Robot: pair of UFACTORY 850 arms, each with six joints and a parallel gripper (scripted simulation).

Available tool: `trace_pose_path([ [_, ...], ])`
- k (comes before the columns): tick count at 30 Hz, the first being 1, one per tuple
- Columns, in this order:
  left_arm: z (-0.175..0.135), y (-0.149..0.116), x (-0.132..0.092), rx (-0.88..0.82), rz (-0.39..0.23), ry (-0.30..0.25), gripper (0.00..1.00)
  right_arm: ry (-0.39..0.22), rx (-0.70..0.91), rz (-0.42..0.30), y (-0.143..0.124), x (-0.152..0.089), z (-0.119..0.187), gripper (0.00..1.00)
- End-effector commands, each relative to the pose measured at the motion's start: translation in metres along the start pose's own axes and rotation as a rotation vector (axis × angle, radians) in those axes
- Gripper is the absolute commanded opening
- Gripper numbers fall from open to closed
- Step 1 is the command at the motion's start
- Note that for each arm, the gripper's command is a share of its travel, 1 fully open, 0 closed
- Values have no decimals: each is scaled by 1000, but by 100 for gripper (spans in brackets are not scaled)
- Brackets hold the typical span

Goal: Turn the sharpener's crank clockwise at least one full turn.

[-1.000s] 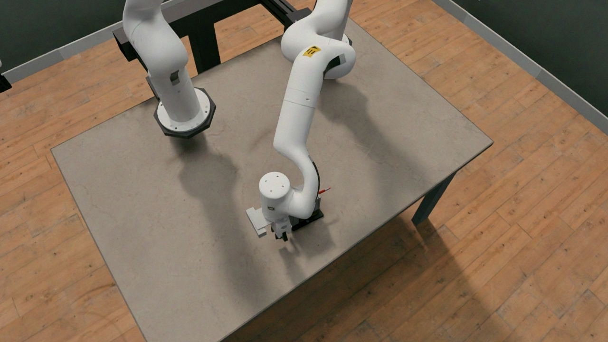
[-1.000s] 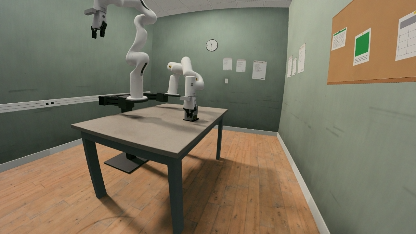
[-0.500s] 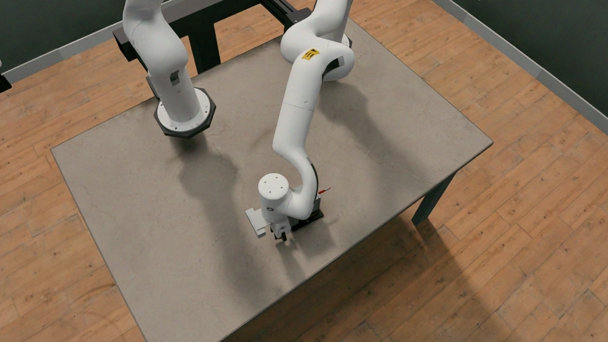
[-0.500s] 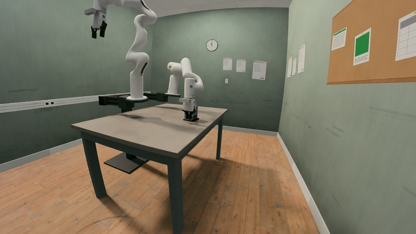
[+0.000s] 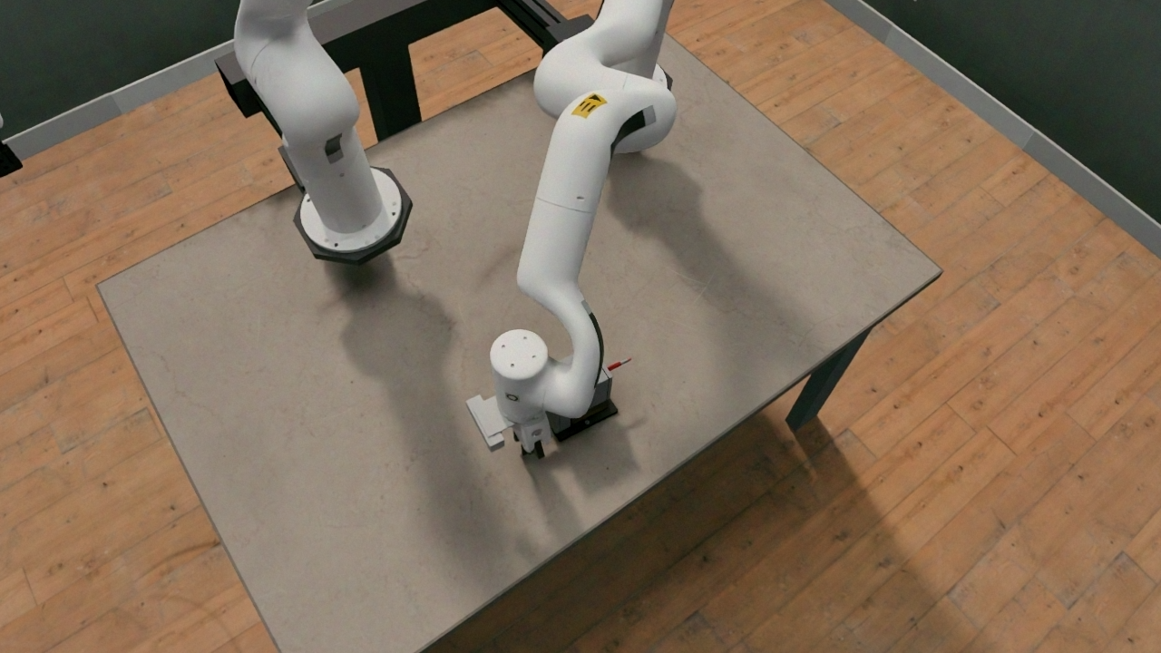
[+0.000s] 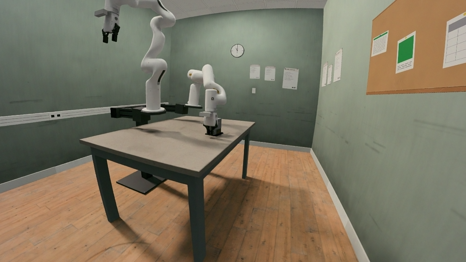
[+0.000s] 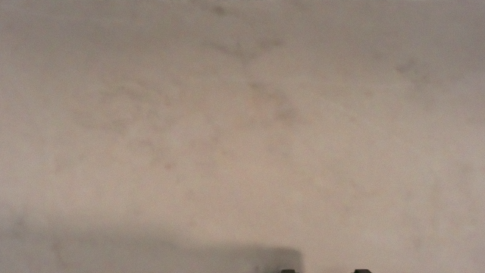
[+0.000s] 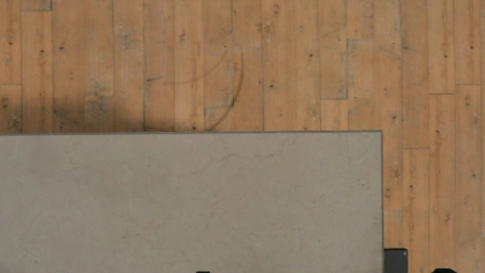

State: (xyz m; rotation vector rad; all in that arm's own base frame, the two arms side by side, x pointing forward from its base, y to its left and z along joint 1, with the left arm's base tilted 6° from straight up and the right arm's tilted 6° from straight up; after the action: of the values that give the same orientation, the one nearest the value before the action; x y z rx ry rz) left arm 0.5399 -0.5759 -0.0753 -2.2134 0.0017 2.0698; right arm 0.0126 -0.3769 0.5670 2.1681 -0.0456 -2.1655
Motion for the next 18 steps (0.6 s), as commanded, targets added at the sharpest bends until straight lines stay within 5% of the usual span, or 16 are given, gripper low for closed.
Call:
trace_pose_path([
  [1,4,1,2,0,2,2,0,0,0,2,0,-1,0,100],
  [18,22,1,10,0,2,2,0,0,0,2,0,-1,0,100],
])
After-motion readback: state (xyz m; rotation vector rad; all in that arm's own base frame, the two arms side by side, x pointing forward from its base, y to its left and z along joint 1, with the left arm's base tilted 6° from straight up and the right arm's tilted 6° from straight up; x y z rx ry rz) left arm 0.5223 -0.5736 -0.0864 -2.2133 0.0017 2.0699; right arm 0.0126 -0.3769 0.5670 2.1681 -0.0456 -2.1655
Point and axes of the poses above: on each arm, the point where the finger pads meet when closed, its own x axis out along the fingers, its own z axis across the jaws, y = z × x, the point moved 7 cm from there along -x, back along the fingers
